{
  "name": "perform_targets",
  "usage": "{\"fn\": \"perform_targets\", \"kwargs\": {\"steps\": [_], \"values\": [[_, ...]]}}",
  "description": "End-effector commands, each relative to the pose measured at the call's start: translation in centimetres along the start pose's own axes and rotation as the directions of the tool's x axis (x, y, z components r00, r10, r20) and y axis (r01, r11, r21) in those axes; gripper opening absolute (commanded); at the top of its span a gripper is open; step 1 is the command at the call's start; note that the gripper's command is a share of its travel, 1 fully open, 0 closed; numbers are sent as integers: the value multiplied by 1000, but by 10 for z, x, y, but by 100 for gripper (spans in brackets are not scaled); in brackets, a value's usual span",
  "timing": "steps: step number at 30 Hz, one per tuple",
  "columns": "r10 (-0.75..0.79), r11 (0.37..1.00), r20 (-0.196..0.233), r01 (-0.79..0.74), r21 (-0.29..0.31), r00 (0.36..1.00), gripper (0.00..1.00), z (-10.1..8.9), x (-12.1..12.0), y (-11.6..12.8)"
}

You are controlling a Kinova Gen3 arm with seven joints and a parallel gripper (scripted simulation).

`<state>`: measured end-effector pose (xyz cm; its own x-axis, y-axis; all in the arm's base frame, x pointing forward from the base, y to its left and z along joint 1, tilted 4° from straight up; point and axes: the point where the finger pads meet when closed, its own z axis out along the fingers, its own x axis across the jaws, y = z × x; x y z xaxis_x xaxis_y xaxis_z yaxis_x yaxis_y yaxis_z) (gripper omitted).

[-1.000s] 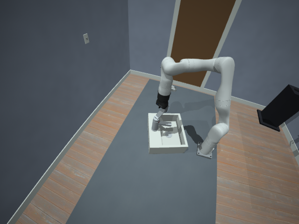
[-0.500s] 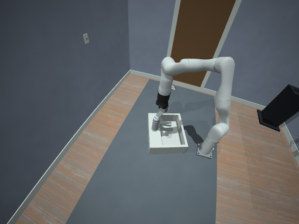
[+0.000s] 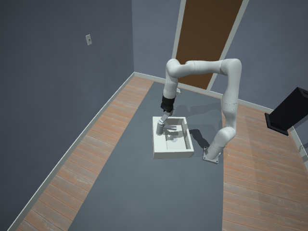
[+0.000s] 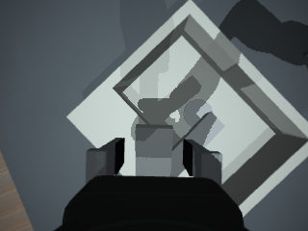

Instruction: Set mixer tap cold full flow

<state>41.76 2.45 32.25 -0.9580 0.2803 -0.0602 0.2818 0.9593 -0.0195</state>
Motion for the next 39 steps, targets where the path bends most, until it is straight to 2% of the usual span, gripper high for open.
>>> {"fn": "perform_targets", "kwargs": {"steps": [1,18,39], "values": [[0,1000,1,0,0,1000,100,-1,0,0],[0,1000,1,0,0,1000,100,7,0,0],[0,1000,1,0,0,1000,100,26,0,0]]}}
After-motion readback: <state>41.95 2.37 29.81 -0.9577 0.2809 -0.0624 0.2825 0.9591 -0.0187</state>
